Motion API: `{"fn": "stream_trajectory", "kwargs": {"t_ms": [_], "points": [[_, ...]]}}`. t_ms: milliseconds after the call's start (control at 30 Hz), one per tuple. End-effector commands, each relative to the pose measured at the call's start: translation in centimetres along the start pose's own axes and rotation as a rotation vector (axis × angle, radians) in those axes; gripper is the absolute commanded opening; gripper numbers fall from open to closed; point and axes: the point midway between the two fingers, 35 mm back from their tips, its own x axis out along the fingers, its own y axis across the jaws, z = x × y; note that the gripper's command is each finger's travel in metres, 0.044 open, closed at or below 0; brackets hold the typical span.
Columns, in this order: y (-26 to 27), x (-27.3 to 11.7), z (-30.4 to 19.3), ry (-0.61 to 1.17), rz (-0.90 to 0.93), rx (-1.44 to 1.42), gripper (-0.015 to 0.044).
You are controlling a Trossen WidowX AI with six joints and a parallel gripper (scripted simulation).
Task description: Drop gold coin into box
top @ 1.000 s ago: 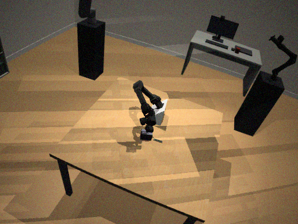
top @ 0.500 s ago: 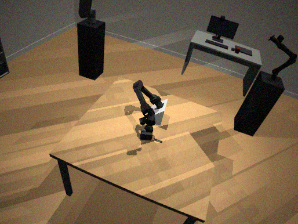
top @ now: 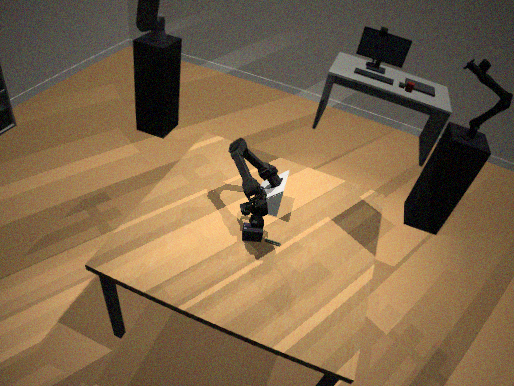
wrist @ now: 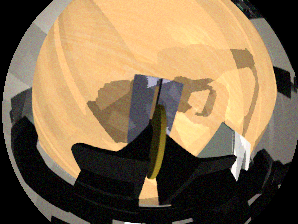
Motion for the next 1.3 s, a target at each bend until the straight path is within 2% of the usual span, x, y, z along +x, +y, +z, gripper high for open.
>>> {"fn": "stream_trajectory", "kwargs": {"t_ms": [0,1167,1267], "points": [[0.0,0.3,0.0,-0.001,-0.001,-0.003,0.0],[-0.2,1.9,0.0,-0.001,-0.002,-0.012,0.0],[0.0,1.7,0.1,0.002,0.003,-0.003,0.0079]]}}
